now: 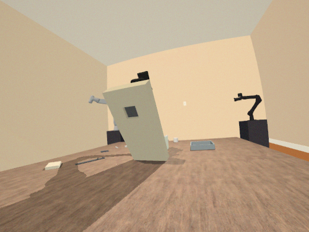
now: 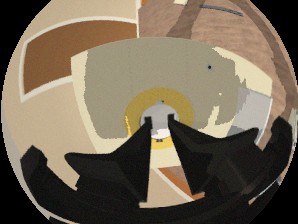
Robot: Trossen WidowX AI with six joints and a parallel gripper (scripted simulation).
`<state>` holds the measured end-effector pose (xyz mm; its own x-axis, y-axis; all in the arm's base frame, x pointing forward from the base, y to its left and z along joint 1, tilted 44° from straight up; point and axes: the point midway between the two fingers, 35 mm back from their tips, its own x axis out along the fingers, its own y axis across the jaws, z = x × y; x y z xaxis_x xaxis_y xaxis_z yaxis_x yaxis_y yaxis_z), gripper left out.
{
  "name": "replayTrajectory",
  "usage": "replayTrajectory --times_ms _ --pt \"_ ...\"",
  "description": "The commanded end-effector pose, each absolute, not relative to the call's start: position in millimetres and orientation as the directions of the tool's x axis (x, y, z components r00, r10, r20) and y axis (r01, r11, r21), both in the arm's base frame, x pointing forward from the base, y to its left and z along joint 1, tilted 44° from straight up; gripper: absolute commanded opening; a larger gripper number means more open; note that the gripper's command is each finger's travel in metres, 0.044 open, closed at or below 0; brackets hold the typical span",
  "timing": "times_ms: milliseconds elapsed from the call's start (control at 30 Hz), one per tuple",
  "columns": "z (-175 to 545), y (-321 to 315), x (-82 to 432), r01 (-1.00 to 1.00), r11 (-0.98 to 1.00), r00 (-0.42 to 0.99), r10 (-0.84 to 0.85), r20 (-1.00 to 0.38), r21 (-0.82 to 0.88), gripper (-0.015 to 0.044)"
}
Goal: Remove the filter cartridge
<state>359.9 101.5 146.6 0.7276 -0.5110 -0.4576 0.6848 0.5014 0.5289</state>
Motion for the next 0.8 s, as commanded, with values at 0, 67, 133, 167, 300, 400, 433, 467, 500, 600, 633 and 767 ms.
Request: replayTrajectory --times_ms 0,67,133,167,300,400,433,467,500,600,633,767 --pt "144.8 100.6 360.7 0.686 0.503 0.727 -0.510 -0.460 0.525 0.0099" --pt "144.8 100.6 360.7 0.686 0.503 0.727 -0.510 -0.460 0.525 0.0099" --pt "144.7 100.4 360.9 0.686 0.503 0.727 -0.510 -0.460 0.525 0.0099" --pt "144.3 100.0 361.5 0.686 0.503 0.727 -0.510 -0.460 0.525 0.0099" --pt "142.2 97.6 364.9 0.686 0.503 0.727 -0.510 -0.460 0.525 0.0099" --pt "141.9 97.2 365.5 0.686 0.503 0.727 -0.510 -0.460 0.525 0.0099" --pt "141.8 97.0 365.7 0.686 0.503 0.727 -0.510 -0.460 0.526 0.0099" --pt "141.6 96.8 366.1 0.686 0.503 0.727 -0.510 -0.460 0.526 0.0099" --pt "141.5 96.7 366.2 0.686 0.503 0.727 -0.510 -0.460 0.526 0.0099" --pt "141.1 96.2 366.9 0.686 0.503 0.727 -0.510 -0.460 0.526 0.0099" --pt "140.9 96.0 367.1 0.686 0.503 0.727 -0.510 -0.460 0.526 0.0099" --pt "140.2 95.2 368.2 0.686 0.503 0.727 -0.510 -0.460 0.526 0.0099"
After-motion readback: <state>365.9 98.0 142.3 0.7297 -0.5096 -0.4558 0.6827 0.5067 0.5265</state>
